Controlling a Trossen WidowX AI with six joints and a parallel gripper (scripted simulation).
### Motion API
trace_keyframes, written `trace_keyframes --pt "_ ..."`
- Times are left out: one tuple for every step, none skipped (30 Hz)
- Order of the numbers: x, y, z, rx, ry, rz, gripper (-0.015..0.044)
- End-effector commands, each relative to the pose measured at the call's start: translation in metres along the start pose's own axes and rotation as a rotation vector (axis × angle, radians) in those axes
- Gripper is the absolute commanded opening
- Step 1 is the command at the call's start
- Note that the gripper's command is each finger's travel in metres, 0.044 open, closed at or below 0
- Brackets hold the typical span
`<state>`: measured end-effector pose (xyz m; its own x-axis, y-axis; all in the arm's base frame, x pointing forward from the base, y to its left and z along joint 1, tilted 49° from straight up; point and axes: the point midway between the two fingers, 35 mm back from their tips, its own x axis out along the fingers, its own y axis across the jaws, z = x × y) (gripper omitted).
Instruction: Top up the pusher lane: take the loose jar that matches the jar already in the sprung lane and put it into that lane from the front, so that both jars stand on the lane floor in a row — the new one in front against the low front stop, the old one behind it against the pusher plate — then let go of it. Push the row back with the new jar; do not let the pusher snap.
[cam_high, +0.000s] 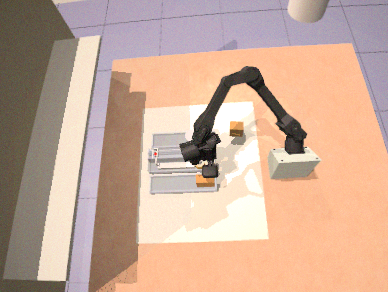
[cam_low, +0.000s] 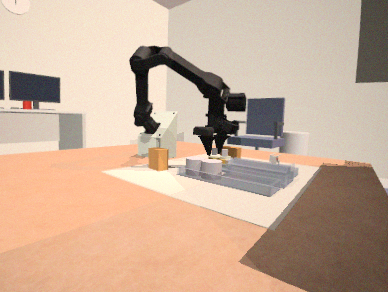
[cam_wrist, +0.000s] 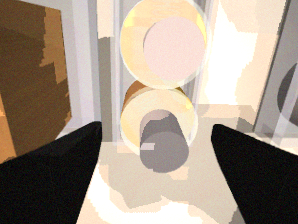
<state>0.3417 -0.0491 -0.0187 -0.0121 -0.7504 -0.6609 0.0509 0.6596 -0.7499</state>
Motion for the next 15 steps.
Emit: trace_keyframes --pt "-0.004 -0.001 0.001 0.009 -0.002 0.005 0.0304" --pt "-0.004 -0.001 0.000 0.009 -0.002 0.005 0.0304" --pt "-0.004 -0.001 -0.002 0.009 -0.002 0.005 0.0304" --pt "-0.004 0.000 -0.004 0.009 -0.002 0.005 0.0304" --pt "-0.004 0.000 -0.006 0.009 -0.002 0.005 0.0304" --pt "-0.004 0.000 -0.009 0.009 -0.002 0.005 0.0304" --pt "-0.005 0.000 -0.012 0.008 -0.002 0.006 0.0304" --pt "-0.005 0.000 -0.015 0.008 -0.002 0.006 0.0304" --pt "-0.005 0.000 -0.019 0.008 -0.002 0.006 0.0304" --pt "-0.005 0.001 -0.022 0.008 -0.002 0.006 0.0304" --pt "-0.005 0.001 -0.025 0.008 -0.001 0.006 0.0304" --pt "-0.005 0.001 -0.029 0.008 -0.001 0.006 0.0304" --pt "-0.005 0.001 -0.032 0.007 -0.001 0.006 0.0304" --pt "-0.005 0.001 -0.035 0.007 -0.001 0.006 0.0304" --pt "-0.005 0.001 -0.039 0.007 -0.001 0.006 0.0304"
